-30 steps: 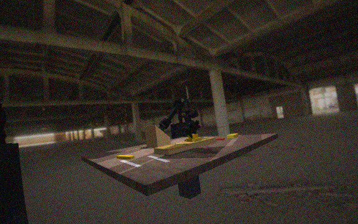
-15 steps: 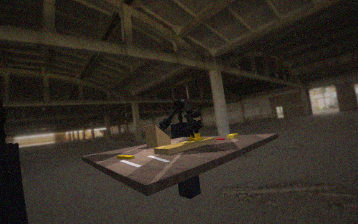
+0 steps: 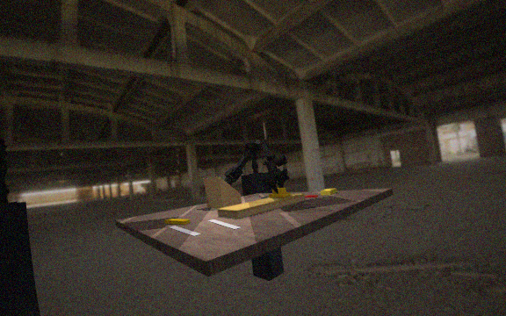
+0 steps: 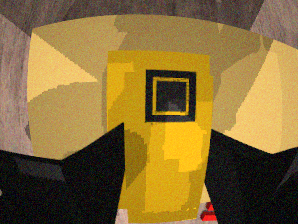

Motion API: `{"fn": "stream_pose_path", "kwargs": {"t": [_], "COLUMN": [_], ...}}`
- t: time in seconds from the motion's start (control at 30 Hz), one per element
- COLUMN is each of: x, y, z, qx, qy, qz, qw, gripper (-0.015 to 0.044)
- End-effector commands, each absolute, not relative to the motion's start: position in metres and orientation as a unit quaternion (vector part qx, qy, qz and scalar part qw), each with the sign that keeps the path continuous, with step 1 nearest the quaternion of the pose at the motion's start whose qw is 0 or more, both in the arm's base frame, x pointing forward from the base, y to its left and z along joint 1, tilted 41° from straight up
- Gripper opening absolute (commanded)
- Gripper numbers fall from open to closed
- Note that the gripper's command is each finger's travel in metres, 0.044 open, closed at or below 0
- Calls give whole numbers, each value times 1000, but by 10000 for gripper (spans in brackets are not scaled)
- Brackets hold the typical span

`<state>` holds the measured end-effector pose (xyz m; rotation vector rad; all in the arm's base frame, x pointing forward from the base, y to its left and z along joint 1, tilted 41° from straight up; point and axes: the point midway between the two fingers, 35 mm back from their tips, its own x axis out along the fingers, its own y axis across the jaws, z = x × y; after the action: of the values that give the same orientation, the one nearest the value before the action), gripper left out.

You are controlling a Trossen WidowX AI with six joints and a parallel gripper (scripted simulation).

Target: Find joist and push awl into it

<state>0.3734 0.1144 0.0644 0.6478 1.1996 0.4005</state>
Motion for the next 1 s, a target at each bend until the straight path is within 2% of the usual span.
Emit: {"fn": "stream_pose_path", "kwargs": {"t": [0.0,0.97], "x": [375,376], "y": [128,159], "z": [76,104], "qx": [296,297], "qy": [547,547], "qz": [196,196], "qw": [758,758], "gripper": [0,0]}}
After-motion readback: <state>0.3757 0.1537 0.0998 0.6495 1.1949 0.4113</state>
